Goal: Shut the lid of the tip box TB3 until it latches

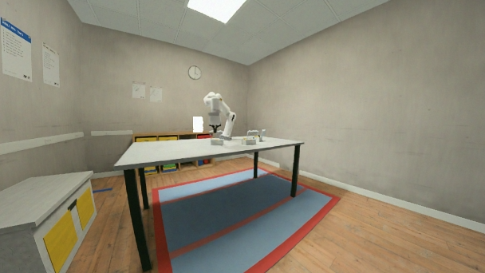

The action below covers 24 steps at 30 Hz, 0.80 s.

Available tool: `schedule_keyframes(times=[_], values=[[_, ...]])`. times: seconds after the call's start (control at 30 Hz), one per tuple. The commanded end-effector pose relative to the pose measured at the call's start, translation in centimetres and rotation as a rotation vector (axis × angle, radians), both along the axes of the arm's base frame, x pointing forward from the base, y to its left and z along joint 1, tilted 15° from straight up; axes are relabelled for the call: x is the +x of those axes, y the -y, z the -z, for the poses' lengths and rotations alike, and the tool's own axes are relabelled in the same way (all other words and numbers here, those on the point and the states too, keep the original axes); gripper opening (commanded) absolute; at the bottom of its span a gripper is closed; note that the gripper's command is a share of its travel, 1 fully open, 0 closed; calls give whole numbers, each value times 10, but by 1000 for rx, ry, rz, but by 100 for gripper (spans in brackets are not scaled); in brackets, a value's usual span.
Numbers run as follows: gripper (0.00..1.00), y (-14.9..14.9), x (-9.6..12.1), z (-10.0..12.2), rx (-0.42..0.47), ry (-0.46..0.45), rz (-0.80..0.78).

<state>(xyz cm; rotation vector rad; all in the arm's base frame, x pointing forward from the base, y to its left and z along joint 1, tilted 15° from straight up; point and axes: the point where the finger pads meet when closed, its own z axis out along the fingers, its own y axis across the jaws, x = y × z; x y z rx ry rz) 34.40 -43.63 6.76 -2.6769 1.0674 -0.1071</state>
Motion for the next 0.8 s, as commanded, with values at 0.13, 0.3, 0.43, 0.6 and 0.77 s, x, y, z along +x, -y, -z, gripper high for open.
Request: schedule_keyframes(times=[0.13,0.3,0.43,0.6,0.77], values=[[0,0,2,5,-4,3,2],[0,0,2,5,-4,3,2],[0,0,2,5,-4,3,2],[0,-4,-3,4,-4,3,2],[0,-7,-6,3,-4,3,2]])
